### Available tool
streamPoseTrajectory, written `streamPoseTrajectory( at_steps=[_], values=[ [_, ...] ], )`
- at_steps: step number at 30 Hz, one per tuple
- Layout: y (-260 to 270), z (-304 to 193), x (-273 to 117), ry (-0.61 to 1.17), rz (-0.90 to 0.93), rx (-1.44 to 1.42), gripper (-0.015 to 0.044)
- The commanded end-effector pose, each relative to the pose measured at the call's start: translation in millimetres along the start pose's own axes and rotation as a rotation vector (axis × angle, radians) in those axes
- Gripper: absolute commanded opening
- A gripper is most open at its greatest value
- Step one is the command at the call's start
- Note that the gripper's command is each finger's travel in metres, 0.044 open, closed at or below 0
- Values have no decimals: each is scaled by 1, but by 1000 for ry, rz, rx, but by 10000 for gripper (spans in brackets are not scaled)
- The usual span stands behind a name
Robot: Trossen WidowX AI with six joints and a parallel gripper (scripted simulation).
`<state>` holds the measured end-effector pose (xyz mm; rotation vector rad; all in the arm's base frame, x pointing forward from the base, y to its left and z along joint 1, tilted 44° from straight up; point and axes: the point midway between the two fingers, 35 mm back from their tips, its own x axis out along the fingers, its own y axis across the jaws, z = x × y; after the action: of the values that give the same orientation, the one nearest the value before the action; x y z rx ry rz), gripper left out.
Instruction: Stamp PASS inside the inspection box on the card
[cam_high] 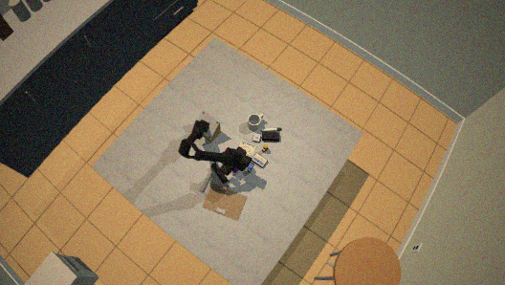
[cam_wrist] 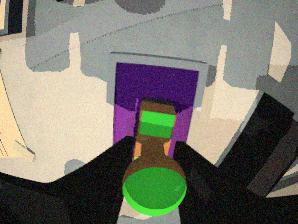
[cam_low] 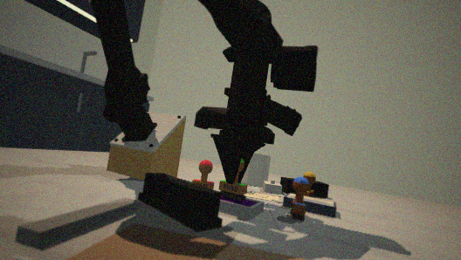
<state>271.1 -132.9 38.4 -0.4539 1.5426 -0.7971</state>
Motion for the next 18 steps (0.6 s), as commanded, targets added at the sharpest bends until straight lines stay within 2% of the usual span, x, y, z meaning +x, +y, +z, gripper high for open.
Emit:
streamPoseTrajectory(
  at_steps=[1,18],
  values=[
    [0,-1,1,1,-3,-5,0],
    [0,0,5,2,-3,1,0]
  ],
)
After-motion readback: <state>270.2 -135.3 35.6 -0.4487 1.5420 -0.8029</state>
